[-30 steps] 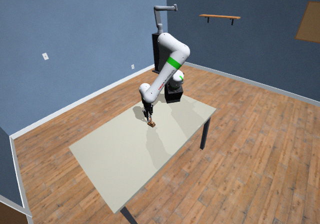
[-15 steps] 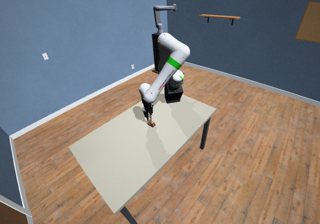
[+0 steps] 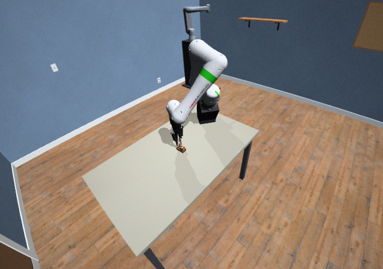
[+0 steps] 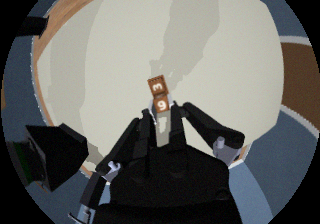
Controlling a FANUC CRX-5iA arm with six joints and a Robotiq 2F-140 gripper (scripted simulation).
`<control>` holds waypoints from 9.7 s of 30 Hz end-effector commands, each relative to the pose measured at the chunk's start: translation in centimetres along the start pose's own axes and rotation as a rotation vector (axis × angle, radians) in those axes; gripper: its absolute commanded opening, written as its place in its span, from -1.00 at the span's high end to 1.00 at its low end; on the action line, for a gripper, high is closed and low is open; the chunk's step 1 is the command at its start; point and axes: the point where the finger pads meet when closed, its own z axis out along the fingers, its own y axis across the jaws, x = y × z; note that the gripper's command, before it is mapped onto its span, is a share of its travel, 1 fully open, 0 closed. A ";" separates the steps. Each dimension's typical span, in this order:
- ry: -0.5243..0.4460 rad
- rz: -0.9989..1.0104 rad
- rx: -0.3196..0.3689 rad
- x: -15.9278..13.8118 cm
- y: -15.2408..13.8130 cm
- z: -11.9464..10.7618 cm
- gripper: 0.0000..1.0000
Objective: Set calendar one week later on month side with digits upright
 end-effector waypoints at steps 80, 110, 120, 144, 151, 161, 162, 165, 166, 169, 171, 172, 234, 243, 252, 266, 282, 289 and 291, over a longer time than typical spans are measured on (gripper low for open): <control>0.000 0.000 0.000 0.0 0.0 2.6 0.66; 0.000 0.000 0.000 0.0 0.0 3.5 0.66; 0.000 0.000 0.000 0.0 0.0 3.6 0.66; 0.000 0.000 0.000 0.0 0.0 3.6 0.66; 0.000 0.000 0.000 0.0 0.0 3.6 0.66; 0.000 0.000 0.000 0.0 0.0 3.6 0.66; 0.000 0.000 0.000 0.0 0.0 3.6 0.66; 0.000 0.000 0.000 0.0 0.0 3.6 0.66; 0.000 0.000 0.000 0.0 0.0 3.6 0.66; 0.000 0.000 0.000 0.0 0.0 3.6 0.66; 0.000 0.000 0.000 0.0 0.0 3.6 0.66; 0.000 0.000 0.000 0.0 0.0 3.6 0.66; 0.000 0.000 0.000 0.0 0.0 -0.2 0.42; 0.000 0.000 0.000 0.0 0.0 -4.6 0.42; 0.000 0.000 0.000 0.0 0.0 -5.4 0.42; 0.000 0.000 0.000 0.0 0.0 -5.4 -1.00; 0.000 0.000 0.000 0.0 0.0 -6.1 -1.00; 0.000 0.000 0.000 0.0 0.0 -8.2 -1.00; 0.000 0.000 0.000 0.0 0.0 -8.9 -1.00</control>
